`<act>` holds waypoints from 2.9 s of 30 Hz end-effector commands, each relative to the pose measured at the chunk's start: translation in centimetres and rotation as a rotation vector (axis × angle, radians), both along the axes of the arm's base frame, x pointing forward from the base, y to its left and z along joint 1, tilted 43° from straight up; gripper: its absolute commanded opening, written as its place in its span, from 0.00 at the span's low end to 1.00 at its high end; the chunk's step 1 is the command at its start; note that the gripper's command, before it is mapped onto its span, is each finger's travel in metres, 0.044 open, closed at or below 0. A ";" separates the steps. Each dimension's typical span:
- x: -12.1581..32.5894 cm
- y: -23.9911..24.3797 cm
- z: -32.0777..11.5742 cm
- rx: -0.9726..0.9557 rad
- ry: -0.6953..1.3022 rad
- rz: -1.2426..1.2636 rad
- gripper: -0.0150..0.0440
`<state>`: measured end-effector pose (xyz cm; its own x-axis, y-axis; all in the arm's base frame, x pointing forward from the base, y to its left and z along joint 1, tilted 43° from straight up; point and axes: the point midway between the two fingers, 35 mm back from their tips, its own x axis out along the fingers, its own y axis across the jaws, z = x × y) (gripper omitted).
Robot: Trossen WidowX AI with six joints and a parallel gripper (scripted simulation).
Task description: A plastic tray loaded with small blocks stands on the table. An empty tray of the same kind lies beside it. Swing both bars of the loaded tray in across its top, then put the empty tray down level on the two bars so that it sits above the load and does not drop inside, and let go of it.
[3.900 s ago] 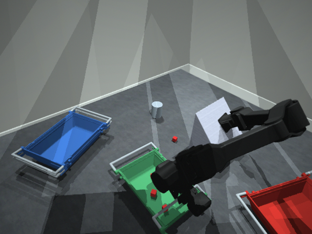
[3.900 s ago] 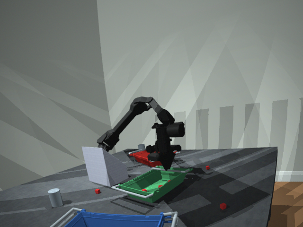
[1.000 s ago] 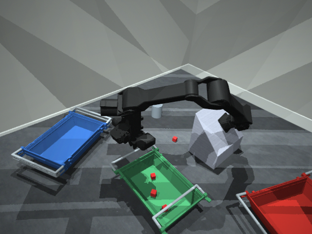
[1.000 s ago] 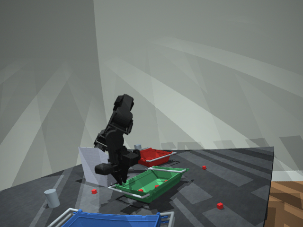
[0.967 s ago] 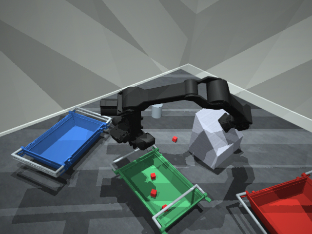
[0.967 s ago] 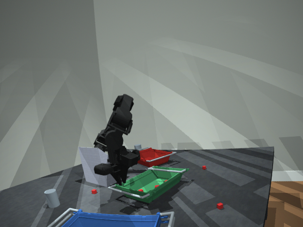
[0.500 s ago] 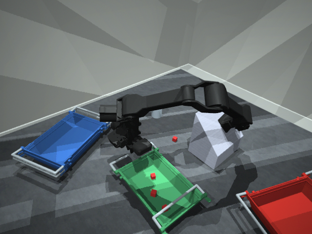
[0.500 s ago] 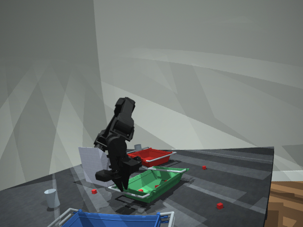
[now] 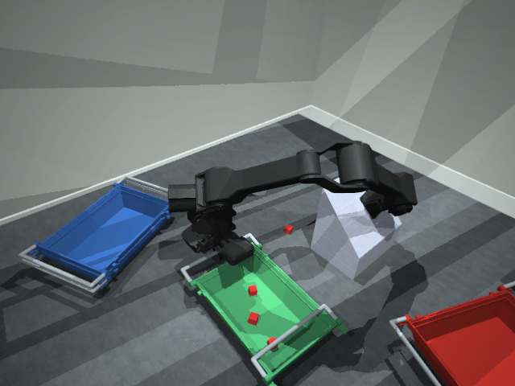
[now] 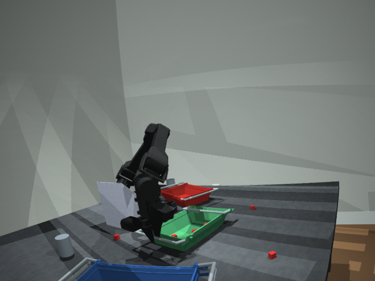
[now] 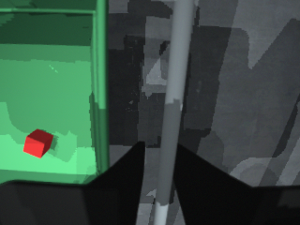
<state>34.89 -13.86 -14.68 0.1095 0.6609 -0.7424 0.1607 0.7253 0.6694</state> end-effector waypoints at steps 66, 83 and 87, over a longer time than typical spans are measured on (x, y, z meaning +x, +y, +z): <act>0.7 2.2 7.1 0.017 -0.001 -0.010 0.25; 0.7 2.1 7.2 0.015 -0.004 -0.008 0.25; 0.7 2.1 7.2 0.015 -0.004 -0.008 0.25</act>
